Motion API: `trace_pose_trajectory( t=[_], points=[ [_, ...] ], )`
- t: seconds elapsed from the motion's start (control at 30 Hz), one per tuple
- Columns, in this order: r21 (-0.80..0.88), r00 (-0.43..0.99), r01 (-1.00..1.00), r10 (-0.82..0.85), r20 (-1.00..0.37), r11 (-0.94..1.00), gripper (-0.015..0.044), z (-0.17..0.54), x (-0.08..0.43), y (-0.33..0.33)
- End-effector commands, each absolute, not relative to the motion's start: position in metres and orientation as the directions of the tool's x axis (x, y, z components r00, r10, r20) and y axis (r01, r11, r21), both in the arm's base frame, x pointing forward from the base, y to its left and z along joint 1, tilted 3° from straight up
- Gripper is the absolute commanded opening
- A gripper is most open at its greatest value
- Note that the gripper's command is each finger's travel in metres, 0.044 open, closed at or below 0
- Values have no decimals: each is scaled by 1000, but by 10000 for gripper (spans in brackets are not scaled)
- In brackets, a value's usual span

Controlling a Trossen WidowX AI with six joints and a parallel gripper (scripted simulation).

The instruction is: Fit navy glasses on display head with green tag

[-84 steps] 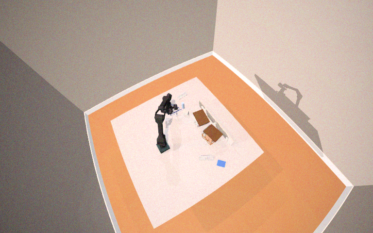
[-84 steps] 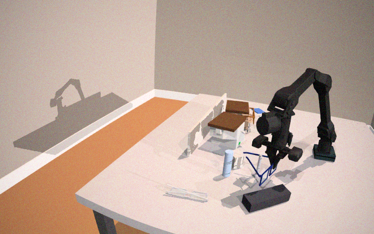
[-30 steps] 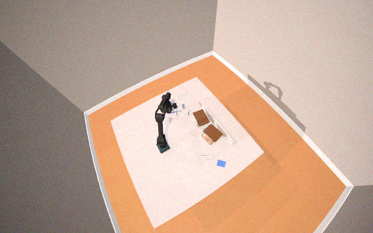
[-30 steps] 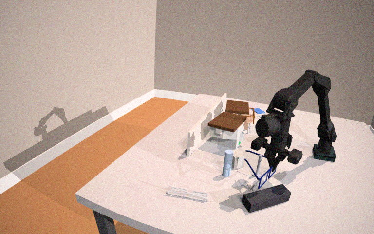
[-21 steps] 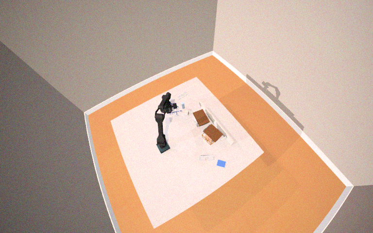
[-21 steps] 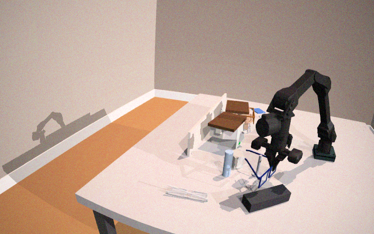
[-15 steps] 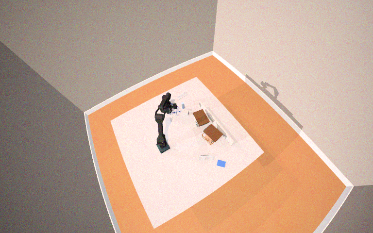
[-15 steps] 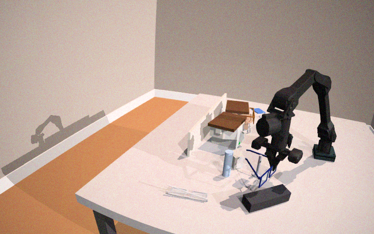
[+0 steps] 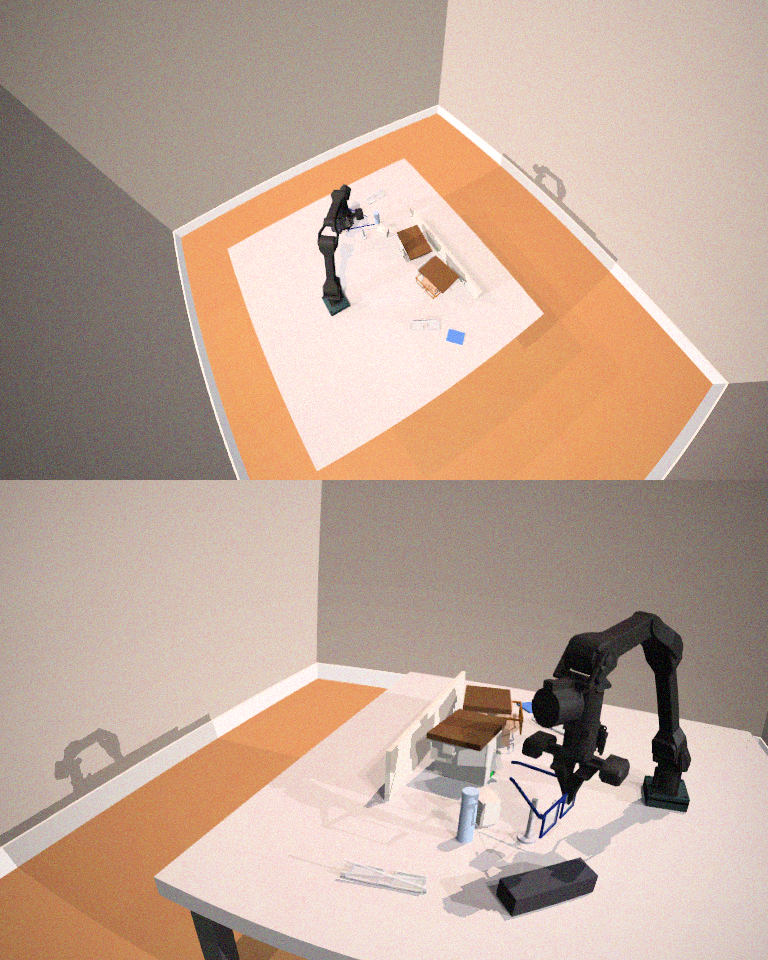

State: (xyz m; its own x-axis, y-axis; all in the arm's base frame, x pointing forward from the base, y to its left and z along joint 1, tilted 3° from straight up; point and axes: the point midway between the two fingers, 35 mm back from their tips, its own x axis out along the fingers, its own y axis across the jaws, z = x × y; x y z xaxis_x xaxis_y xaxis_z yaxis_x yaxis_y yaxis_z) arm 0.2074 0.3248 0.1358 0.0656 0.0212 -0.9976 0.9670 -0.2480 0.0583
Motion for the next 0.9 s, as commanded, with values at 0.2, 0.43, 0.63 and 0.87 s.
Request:
trace_pose_trajectory(
  t=[0.2, 0.43, 0.63, 0.87],
  points=[
    [64, 71, 967, 21, -997, -247, 0, 146, 209, 314],
    [65, 71, 967, 19, -997, -247, 0, 146, 213, 284],
    [65, 72, 967, 17, -997, -247, 0, 144, 214, 258],
    [66, 72, 967, 17, -997, -247, 0, 142, 213, 248]
  ],
)
